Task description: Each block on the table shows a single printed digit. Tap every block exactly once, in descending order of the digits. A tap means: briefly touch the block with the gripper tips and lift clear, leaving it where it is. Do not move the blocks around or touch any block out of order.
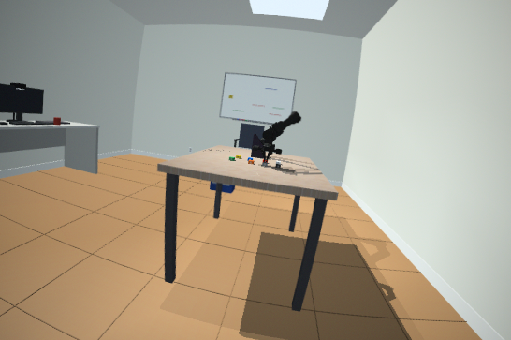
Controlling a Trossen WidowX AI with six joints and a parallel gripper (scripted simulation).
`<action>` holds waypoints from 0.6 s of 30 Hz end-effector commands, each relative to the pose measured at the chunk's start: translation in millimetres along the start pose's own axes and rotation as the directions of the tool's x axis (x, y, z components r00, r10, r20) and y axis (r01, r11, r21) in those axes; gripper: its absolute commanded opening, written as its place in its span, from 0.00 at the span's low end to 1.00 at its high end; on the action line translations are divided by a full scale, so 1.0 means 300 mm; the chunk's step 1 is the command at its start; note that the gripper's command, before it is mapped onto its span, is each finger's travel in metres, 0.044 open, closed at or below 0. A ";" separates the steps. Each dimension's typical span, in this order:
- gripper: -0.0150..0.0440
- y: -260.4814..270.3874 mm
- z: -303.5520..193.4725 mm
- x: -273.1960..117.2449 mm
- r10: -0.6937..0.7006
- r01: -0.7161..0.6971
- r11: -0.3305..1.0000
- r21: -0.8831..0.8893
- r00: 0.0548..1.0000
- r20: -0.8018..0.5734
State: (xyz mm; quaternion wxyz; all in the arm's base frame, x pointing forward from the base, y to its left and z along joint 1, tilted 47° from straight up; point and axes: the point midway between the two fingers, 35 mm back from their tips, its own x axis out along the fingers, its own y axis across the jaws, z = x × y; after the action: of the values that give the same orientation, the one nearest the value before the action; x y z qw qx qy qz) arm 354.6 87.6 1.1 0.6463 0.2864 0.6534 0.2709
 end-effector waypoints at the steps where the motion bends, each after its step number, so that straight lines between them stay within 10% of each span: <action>1: 0.29 0.000 0.000 -0.007 0.000 0.000 1.000 0.000 1.000 0.000; 18: 0.29 -0.002 -0.005 -0.363 0.000 0.000 1.000 0.003 1.000 -0.002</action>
State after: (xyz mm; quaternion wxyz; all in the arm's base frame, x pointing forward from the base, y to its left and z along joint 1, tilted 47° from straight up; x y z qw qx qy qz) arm 357.5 7.5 74.6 0.6513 0.2923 0.6477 0.2663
